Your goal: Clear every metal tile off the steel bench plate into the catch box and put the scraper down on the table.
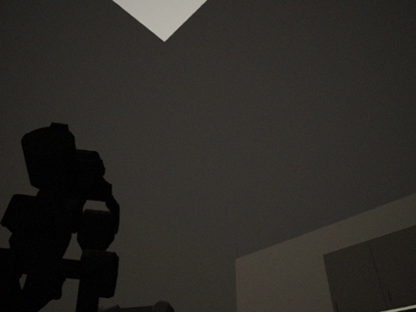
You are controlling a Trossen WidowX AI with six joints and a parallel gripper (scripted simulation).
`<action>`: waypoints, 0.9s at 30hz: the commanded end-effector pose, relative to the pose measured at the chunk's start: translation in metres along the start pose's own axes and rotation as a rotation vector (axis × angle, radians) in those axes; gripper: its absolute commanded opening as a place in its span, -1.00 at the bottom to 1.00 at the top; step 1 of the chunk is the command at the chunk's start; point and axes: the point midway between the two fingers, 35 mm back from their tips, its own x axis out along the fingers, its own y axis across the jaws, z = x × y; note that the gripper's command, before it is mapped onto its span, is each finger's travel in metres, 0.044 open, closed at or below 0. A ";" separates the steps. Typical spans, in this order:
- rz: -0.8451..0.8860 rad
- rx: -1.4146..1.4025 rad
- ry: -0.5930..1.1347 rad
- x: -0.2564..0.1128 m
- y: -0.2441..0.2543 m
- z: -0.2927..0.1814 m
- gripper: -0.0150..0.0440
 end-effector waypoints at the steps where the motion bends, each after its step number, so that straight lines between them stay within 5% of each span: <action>1: -0.004 0.009 0.015 0.014 0.000 -0.006 -0.49; 27: -0.010 0.051 0.015 0.077 0.001 -0.029 -0.49</action>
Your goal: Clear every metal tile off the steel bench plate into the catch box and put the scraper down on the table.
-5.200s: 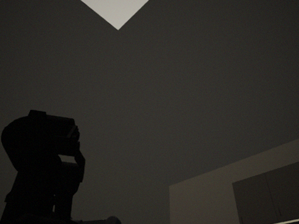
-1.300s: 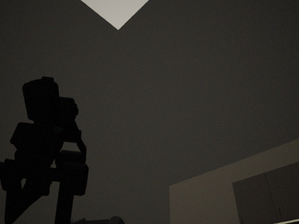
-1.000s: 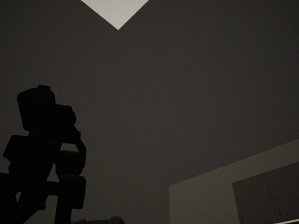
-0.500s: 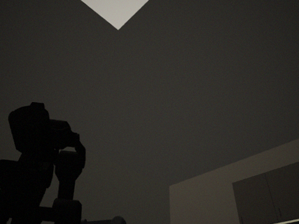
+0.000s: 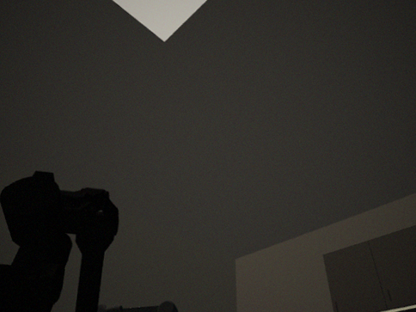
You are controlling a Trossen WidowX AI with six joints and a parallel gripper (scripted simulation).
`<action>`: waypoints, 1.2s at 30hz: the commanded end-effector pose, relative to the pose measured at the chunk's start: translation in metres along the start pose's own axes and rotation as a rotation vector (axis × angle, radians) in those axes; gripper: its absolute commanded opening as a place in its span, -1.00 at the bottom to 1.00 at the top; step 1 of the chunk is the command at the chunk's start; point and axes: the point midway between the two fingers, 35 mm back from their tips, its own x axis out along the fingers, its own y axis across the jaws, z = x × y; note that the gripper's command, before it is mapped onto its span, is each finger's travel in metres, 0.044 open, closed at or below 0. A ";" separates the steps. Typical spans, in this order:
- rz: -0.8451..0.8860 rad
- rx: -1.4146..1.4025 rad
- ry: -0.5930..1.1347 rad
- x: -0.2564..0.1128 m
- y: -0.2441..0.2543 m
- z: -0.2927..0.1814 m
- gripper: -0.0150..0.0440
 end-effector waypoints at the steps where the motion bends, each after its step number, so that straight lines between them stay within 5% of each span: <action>1: -0.005 0.009 0.015 0.012 -0.001 -0.009 -0.49; 36: -0.004 0.013 0.014 0.021 0.016 0.012 -0.49</action>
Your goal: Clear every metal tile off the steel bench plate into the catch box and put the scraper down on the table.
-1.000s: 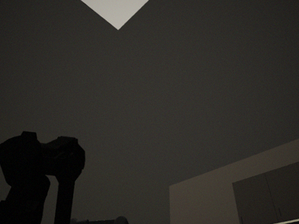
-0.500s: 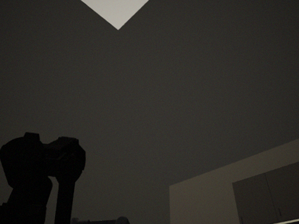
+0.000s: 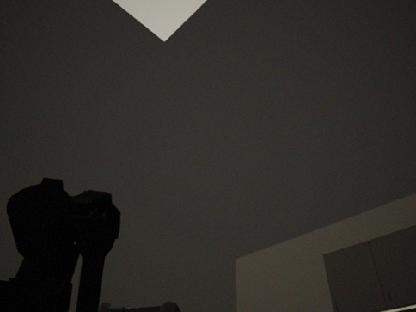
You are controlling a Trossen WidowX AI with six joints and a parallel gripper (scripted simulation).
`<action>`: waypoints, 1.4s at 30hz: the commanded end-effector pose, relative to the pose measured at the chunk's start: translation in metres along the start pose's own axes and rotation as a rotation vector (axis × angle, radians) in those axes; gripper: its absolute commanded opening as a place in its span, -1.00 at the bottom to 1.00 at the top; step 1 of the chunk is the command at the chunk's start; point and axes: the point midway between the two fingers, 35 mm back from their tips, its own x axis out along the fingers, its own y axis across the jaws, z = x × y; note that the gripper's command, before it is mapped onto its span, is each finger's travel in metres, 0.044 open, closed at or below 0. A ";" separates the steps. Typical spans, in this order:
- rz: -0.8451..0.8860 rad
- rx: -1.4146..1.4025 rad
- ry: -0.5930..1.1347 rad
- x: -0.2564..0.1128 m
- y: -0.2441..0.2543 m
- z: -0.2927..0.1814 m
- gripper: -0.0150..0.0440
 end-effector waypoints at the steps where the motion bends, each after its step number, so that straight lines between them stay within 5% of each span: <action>1: -0.004 0.003 0.000 0.001 0.002 0.004 -0.49; 42: -0.002 0.003 -0.002 0.006 0.030 0.034 -0.49</action>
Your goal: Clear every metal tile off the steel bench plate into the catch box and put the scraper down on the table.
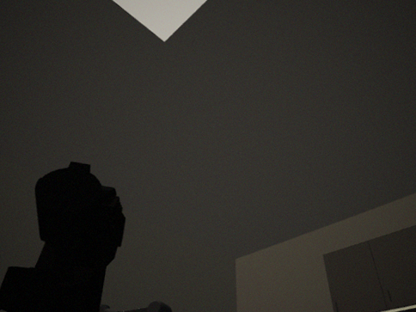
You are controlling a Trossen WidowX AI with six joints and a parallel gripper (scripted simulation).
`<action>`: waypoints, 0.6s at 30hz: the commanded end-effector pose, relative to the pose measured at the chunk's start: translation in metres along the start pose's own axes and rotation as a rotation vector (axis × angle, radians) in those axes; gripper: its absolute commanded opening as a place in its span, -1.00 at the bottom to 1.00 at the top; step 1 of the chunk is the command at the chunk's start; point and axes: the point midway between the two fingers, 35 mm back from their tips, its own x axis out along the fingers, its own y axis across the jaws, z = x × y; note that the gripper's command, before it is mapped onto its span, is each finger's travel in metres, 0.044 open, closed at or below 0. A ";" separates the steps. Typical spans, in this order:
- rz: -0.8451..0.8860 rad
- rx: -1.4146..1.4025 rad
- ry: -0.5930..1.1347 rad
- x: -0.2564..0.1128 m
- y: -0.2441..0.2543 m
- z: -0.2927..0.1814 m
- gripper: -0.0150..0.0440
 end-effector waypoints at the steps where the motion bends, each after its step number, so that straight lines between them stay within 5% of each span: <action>1: -0.001 0.001 0.000 0.002 0.004 0.003 -0.49; 18: 0.000 0.001 -0.001 0.004 0.017 0.014 -0.49</action>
